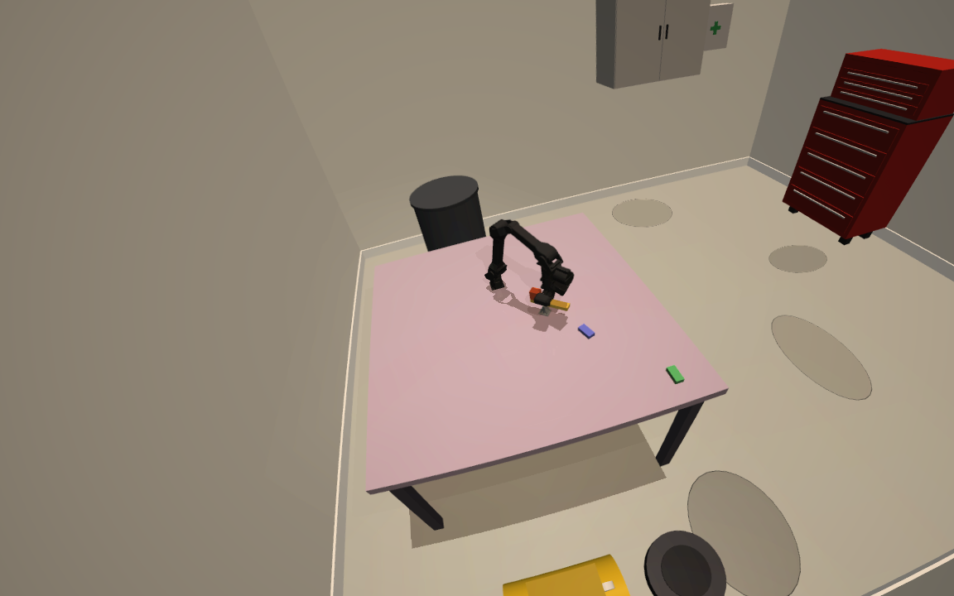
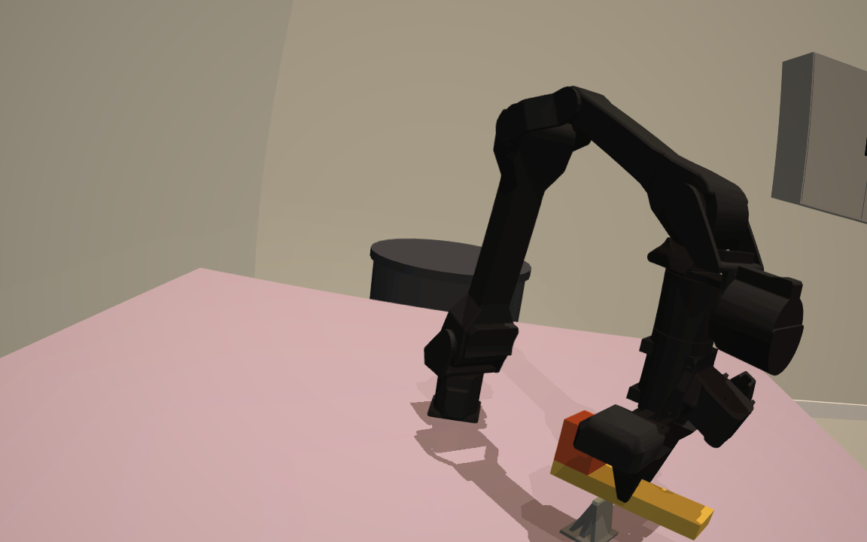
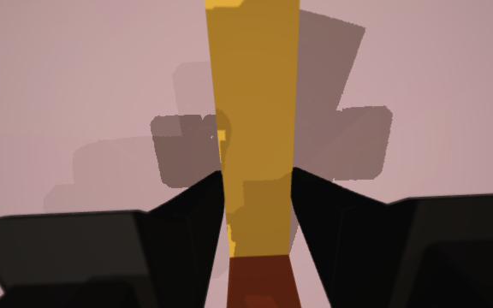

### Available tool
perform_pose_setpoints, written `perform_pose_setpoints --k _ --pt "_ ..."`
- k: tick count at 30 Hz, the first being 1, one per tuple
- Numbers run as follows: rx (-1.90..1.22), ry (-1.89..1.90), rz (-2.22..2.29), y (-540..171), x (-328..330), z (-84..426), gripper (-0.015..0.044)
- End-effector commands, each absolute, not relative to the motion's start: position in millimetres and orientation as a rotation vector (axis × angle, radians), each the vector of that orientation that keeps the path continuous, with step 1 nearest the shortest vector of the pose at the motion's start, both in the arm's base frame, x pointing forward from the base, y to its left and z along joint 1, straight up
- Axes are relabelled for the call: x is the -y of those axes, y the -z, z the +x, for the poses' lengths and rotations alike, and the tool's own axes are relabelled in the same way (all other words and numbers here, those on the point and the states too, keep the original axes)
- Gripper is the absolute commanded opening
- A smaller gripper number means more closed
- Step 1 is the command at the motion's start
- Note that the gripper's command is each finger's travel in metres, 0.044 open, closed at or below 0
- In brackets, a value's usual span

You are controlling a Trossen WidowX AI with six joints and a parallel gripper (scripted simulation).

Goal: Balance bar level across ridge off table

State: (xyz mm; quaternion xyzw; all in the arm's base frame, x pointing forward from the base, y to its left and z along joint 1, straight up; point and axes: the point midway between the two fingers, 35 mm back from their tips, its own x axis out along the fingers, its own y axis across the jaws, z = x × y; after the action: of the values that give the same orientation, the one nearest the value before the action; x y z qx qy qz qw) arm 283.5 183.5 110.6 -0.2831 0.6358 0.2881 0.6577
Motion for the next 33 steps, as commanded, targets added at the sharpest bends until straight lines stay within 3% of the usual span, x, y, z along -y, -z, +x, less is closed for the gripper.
perform_pose_setpoints --k 1,33 --pt "-1.442 -0.650 -0.642 -110.8 -183.2 283.5 0.0000" --pt "-1.442 -0.650 -0.642 -108.1 -183.1 283.4 0.0000"
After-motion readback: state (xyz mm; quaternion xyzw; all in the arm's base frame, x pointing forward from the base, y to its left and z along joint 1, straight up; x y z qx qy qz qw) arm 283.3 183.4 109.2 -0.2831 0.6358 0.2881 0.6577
